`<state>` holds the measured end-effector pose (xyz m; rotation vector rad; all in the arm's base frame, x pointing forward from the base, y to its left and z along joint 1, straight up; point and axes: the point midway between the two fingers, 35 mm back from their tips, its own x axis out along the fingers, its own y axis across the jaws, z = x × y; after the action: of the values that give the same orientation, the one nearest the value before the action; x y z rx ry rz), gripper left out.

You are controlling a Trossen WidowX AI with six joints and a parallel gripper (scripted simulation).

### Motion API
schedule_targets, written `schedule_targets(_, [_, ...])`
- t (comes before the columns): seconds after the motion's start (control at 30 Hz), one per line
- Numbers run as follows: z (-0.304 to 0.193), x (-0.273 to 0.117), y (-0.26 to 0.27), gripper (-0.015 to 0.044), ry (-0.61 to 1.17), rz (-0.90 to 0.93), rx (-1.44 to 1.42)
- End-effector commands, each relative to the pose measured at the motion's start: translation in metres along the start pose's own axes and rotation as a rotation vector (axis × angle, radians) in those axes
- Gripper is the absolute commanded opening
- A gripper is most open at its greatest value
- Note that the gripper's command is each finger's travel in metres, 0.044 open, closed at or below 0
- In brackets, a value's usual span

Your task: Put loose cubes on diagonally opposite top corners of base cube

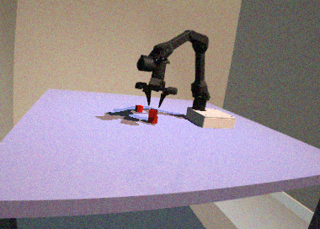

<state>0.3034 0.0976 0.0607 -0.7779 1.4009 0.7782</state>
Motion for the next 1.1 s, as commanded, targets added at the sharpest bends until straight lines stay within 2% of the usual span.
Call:
schedule_targets(0.0, [-0.004, -0.001, -0.005, 0.0265, 0.001, -0.001, 0.063])
schedule_targets(0.53, [-0.095, -0.027, -0.084, 0.0265, 0.004, -0.034, 1.255])
schedule_targets(1.07, [-0.182, -0.048, -0.122, 0.0265, -0.01, -0.026, 2.387])
